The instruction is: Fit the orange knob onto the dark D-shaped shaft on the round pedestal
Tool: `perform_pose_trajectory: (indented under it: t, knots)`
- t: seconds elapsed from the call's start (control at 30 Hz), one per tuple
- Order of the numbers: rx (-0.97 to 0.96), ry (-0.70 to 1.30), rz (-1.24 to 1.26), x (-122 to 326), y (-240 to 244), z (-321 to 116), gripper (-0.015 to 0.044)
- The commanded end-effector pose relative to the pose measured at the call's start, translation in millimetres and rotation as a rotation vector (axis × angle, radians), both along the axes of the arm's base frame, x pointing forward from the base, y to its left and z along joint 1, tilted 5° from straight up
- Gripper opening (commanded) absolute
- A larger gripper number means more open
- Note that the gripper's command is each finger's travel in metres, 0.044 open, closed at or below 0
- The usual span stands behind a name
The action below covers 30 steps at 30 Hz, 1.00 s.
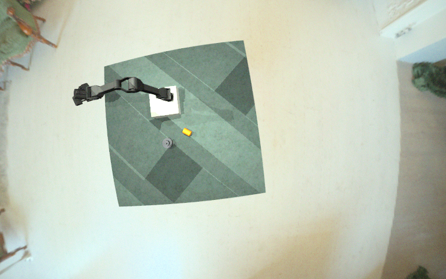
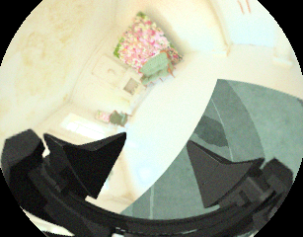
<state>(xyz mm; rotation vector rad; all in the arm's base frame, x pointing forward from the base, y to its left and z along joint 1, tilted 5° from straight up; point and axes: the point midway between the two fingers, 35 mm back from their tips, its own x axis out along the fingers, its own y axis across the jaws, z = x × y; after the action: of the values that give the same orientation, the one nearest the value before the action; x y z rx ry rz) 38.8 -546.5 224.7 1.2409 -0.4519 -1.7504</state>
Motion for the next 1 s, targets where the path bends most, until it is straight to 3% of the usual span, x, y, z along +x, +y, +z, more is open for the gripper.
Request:
perform_pose_trajectory:
  t: [0.0, 0.1, 0.47, 0.73, 0.97]
  knots:
    - [0.003, -0.006, 0.007, 4.7, 1.3, -0.9, 0.0426]
    - [0.05, -0.084, 0.102, 68.9, 24.1, -13.7, 0.044]
    - [0.214, -0.248, 0.32, 205.5, 114.9, -45.6, 0.044]
    - [0.384, -0.335, 0.465, 281.5, 211.7, -70.2, 0.044]
    - [0.562, -0.376, 0.575, 322.6, 311.4, -92.2, 0.044]
